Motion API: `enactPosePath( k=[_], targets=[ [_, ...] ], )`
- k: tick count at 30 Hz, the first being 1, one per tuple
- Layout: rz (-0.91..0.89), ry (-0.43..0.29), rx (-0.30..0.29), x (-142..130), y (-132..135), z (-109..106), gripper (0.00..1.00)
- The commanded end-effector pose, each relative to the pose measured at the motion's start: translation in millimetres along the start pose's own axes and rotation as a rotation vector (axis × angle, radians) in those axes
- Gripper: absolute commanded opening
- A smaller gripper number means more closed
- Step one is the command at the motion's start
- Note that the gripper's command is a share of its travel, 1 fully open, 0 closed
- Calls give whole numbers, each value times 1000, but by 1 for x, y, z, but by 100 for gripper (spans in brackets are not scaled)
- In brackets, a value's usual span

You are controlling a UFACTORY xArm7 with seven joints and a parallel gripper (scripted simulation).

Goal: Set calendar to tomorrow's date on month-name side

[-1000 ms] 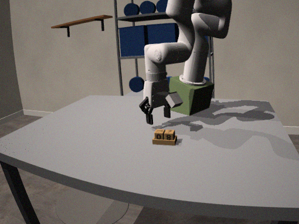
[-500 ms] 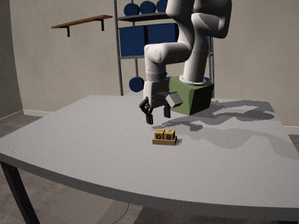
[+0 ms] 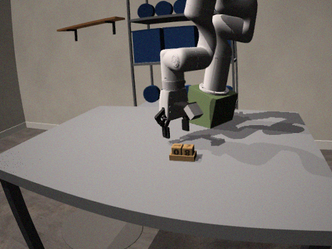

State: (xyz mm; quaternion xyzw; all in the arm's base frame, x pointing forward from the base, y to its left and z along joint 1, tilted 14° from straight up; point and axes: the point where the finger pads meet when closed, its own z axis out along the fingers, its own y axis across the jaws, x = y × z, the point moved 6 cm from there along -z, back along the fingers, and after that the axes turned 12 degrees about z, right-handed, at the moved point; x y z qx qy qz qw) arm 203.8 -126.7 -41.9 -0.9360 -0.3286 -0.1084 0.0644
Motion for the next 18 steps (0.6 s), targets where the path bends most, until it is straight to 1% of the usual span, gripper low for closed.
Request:
enactPosePath(
  k=[1,7,16,18],
  targets=[
    [1,0,-2,0,1,0,100],
    [1,0,-2,0,1,-2,100],
    [1,0,-2,0,1,-30,100],
    [1,0,-2,0,1,-30,100]
  ],
)
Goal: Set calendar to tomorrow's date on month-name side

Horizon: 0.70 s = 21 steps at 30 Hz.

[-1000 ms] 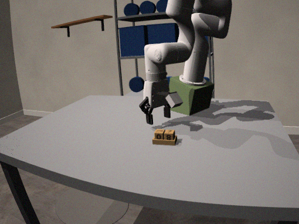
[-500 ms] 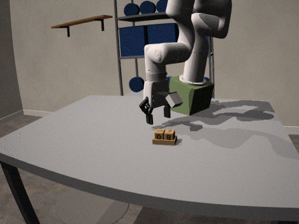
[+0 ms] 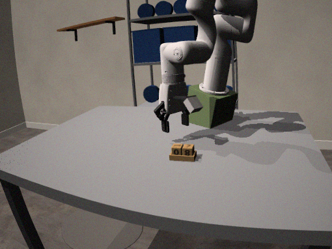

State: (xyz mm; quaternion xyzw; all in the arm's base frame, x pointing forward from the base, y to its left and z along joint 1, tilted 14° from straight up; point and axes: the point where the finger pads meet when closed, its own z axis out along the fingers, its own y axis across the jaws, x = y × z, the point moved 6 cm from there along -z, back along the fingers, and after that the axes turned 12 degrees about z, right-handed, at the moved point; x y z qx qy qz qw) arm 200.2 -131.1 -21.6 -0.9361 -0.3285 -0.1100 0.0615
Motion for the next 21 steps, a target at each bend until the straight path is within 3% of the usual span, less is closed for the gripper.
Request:
enactPosePath(
  k=[1,8,12,15,21],
  targets=[
    [1,-1,5,0,1,-11,100],
    [9,-1,5,1,0,-15,100],
    [101,-1,5,4,-1,-15,100],
    [106,-1,5,24,-8,-15,100],
    [114,-1,5,27,-9,-15,100]
  ],
)
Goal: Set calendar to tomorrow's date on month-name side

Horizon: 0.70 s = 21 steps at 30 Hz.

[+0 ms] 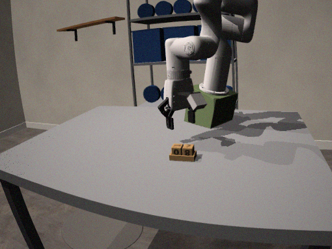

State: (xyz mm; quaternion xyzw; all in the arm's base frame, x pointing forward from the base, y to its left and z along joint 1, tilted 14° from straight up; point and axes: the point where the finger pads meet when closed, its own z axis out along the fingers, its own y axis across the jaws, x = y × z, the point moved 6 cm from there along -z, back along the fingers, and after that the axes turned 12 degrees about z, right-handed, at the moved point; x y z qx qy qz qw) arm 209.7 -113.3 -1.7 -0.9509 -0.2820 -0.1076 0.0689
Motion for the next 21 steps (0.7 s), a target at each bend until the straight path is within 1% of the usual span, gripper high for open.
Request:
enactPosePath(
  k=[1,4,6,8,13,17,19,21],
  targets=[
    [30,-4,1,4,-1,-1,100],
    [111,-4,1,8,-2,-1,100],
    [112,-4,1,22,-9,-1,100],
    [112,-4,1,28,-12,-1,100],
    [120,-4,1,29,-12,-1,100],
    [217,-4,1,33,-15,-1,100],
    [217,-4,1,47,-21,-1,100],
    [217,-4,1,53,-24,-1,100]
  ],
)
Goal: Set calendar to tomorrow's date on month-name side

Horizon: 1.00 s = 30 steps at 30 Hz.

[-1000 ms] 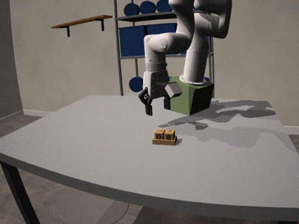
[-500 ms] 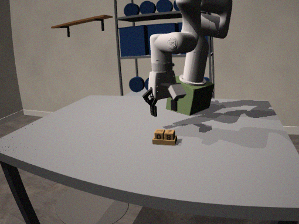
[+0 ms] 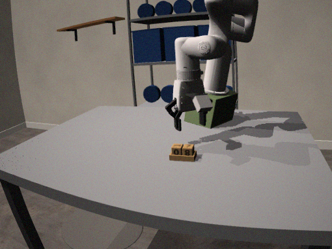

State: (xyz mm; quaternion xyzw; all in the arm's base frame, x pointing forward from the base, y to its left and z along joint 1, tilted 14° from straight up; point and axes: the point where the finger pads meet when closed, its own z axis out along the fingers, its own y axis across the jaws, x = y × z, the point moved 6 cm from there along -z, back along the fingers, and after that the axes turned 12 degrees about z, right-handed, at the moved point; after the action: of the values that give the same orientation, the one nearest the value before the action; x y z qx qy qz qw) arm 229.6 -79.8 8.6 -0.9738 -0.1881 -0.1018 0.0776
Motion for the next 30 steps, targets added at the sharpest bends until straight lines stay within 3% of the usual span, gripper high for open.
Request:
enactPosePath(
  k=[1,20,23,30],
  targets=[
    [22,-7,4,15,-10,0,100],
    [232,-7,3,44,-30,0,100],
    [232,-7,3,58,-41,0,100],
    [232,-7,3,60,-42,0,100]
  ],
)
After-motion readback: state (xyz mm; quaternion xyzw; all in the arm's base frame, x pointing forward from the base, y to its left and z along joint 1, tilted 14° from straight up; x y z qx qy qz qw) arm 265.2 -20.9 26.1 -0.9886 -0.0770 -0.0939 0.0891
